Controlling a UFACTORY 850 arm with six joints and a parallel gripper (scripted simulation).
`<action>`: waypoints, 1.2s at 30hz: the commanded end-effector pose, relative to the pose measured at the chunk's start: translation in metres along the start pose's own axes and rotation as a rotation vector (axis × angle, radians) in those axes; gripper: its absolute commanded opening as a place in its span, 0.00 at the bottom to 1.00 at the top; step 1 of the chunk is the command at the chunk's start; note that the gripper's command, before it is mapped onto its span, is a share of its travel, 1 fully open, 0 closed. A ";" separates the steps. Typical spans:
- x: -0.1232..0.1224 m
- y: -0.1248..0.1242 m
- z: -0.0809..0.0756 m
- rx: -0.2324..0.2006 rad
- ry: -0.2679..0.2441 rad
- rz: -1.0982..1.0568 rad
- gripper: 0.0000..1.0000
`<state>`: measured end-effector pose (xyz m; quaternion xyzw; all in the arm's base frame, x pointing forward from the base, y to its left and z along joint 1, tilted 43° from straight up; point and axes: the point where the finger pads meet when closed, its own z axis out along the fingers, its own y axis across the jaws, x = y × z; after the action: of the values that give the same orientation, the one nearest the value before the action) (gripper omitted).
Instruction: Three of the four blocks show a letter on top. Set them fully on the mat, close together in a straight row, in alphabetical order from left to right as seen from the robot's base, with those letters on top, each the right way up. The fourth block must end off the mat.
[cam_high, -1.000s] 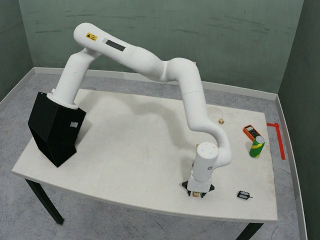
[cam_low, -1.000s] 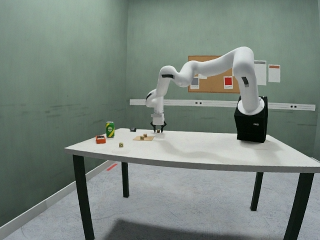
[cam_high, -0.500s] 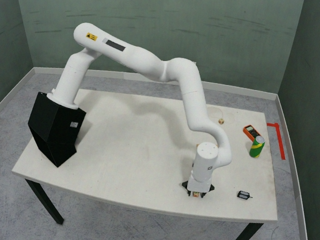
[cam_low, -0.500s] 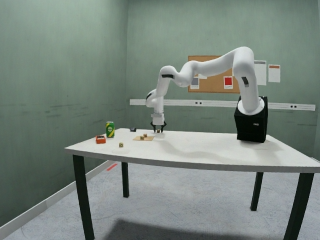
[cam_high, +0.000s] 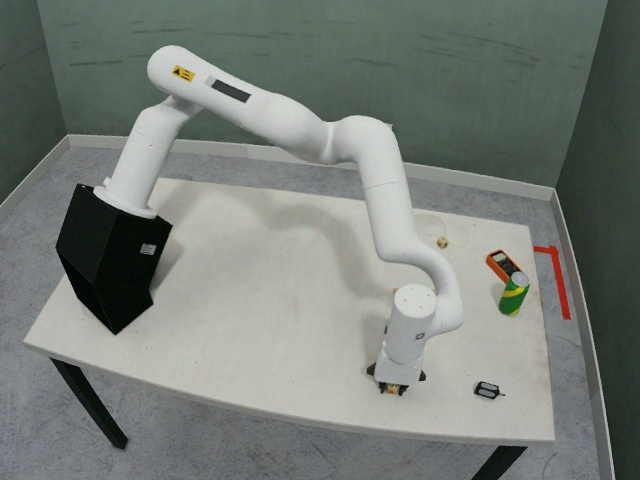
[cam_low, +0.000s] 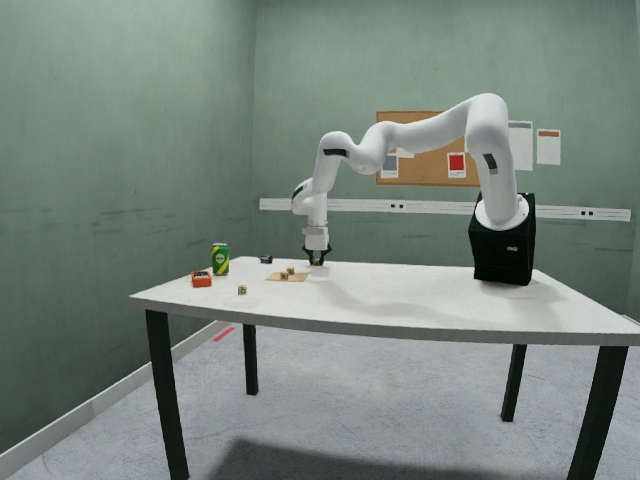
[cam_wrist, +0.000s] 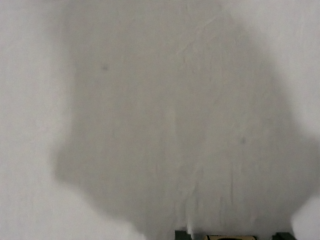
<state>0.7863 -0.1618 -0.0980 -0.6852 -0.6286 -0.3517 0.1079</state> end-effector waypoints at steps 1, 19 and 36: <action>0.000 0.001 -0.001 -0.002 -0.001 -0.001 0.43; 0.000 0.001 -0.001 -0.002 -0.001 -0.001 0.23; 0.000 0.001 -0.001 -0.002 -0.001 -0.001 0.23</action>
<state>0.7863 -0.1618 -0.0979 -0.6852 -0.6286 -0.3517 0.1079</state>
